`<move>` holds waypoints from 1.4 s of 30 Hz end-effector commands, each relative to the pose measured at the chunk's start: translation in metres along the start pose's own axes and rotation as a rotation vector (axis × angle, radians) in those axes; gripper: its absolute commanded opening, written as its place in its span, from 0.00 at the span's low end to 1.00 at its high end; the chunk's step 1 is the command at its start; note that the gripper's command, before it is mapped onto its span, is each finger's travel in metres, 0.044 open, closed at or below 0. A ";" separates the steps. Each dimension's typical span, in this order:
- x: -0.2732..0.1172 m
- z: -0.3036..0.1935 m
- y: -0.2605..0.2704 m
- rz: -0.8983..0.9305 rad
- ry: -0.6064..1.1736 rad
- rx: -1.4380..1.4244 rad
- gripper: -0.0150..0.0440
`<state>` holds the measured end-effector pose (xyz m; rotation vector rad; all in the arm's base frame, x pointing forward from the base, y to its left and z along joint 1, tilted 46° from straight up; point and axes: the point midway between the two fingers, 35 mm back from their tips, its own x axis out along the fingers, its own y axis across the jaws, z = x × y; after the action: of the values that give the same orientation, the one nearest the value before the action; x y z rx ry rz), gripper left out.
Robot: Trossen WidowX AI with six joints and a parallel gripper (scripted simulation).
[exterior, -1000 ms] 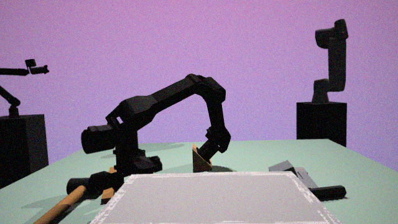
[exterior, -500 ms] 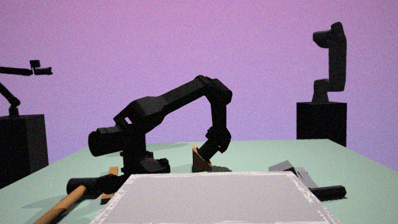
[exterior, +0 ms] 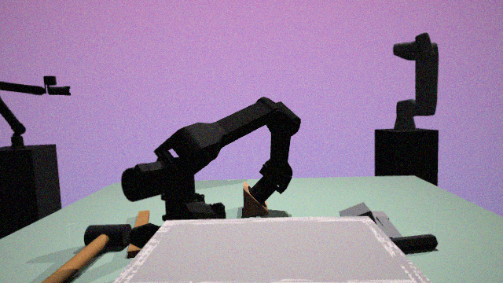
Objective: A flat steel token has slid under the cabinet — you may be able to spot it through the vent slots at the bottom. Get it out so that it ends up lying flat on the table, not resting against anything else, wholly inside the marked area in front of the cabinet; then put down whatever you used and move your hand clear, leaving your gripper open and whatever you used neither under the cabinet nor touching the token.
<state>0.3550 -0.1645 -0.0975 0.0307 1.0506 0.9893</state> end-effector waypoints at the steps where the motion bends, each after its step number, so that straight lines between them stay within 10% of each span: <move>1: 0.000 0.011 0.001 -0.001 -0.004 -0.009 0.25; 42: 0.000 -0.065 0.000 -0.004 0.000 -0.008 0.25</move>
<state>0.3132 -0.1881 -0.1265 0.0183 1.0472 0.9908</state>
